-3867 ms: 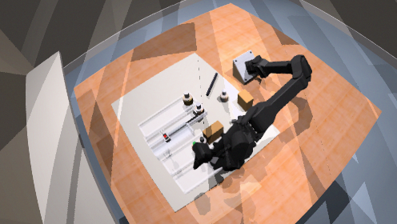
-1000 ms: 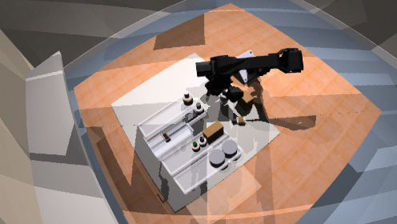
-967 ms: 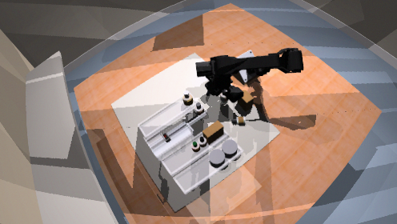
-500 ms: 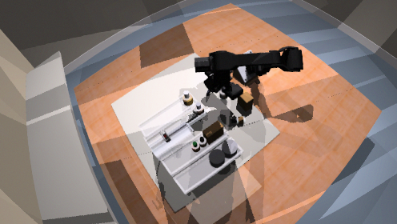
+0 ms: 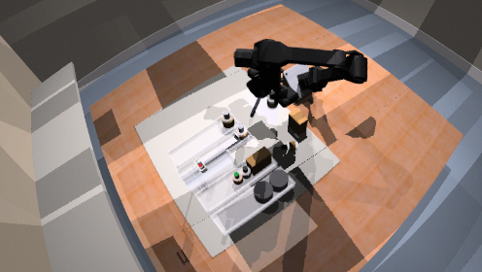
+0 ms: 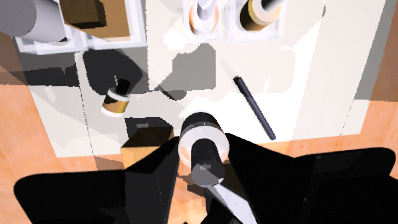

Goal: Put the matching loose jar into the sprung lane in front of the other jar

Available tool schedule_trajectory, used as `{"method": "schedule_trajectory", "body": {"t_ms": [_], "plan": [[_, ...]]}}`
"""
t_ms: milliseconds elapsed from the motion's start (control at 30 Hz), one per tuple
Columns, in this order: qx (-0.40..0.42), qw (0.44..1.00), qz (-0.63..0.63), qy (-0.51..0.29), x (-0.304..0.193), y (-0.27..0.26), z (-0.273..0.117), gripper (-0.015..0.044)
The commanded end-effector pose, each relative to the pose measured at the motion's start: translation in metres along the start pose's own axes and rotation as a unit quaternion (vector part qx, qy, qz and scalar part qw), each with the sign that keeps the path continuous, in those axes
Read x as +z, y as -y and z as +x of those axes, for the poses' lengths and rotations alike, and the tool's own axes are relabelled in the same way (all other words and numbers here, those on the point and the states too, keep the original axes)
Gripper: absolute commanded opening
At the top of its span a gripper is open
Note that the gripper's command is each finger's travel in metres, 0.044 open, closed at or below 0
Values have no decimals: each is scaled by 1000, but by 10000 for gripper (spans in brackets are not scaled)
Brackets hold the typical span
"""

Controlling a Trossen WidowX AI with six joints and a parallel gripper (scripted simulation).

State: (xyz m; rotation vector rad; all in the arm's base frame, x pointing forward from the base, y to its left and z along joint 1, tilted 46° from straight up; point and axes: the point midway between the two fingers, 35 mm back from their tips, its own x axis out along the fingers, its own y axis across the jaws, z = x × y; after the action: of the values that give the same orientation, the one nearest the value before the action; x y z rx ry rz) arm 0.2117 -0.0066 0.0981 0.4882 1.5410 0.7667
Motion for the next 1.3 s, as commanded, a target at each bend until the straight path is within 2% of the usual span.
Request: {"method": "schedule_trajectory", "body": {"t_ms": [0,600,1267], "plan": [[0,1000,-3,-2,-2,-2,-10,0],[0,1000,-9,1,83,13,41,0],[1,1000,-9,1,84,13,66,0]]}}
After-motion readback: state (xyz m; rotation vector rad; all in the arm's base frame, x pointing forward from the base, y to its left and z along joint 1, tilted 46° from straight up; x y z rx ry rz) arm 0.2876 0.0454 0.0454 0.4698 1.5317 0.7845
